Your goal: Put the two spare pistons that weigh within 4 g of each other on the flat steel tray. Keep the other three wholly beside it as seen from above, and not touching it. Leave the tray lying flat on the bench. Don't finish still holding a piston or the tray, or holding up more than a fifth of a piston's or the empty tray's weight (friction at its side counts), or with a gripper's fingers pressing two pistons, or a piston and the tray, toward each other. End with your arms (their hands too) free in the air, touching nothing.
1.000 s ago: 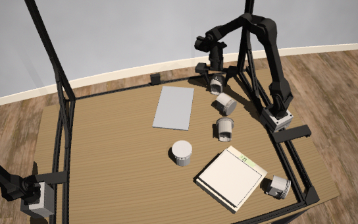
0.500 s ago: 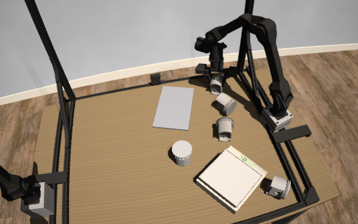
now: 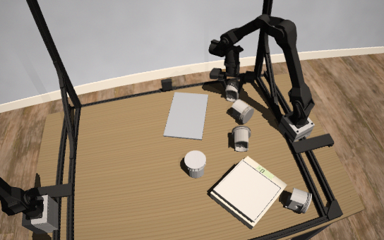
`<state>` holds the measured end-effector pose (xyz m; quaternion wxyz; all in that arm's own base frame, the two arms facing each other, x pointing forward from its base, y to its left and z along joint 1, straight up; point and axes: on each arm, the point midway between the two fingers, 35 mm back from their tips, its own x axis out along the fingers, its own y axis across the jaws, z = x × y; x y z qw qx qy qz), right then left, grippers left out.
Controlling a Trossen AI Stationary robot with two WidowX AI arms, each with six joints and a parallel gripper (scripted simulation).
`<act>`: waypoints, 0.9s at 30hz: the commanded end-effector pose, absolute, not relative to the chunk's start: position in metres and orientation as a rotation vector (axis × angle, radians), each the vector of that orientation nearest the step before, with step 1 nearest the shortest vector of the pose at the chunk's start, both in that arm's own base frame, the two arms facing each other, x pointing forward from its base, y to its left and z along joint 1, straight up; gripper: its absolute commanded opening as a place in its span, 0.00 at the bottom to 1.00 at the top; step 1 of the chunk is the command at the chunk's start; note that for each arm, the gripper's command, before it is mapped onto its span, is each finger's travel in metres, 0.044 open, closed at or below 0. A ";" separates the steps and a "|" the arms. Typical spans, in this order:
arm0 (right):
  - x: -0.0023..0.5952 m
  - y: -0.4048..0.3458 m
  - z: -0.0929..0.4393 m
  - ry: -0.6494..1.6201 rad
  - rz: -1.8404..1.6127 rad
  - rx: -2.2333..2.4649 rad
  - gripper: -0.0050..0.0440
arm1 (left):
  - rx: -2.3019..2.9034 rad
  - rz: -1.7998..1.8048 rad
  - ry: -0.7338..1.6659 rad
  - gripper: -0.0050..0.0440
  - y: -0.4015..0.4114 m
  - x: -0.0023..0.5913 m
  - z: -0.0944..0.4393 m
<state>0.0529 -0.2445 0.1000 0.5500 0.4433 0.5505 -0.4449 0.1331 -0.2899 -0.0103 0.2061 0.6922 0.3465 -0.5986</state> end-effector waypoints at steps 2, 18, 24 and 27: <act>0.053 -0.244 0.100 1.303 -1.050 1.050 1.00 | 1.939 -1.667 0.977 0.43 -0.287 0.133 -0.009; 0.053 -0.244 0.100 1.303 -1.050 1.050 1.00 | 1.939 -1.667 0.977 0.43 -0.287 0.133 0.014; 0.053 -0.244 0.100 1.303 -1.050 1.050 1.00 | 1.939 -1.667 0.977 0.43 -0.287 0.133 0.024; 0.053 -0.244 0.100 1.303 -1.050 1.050 1.00 | 1.939 -1.667 0.977 0.43 -0.287 0.133 0.027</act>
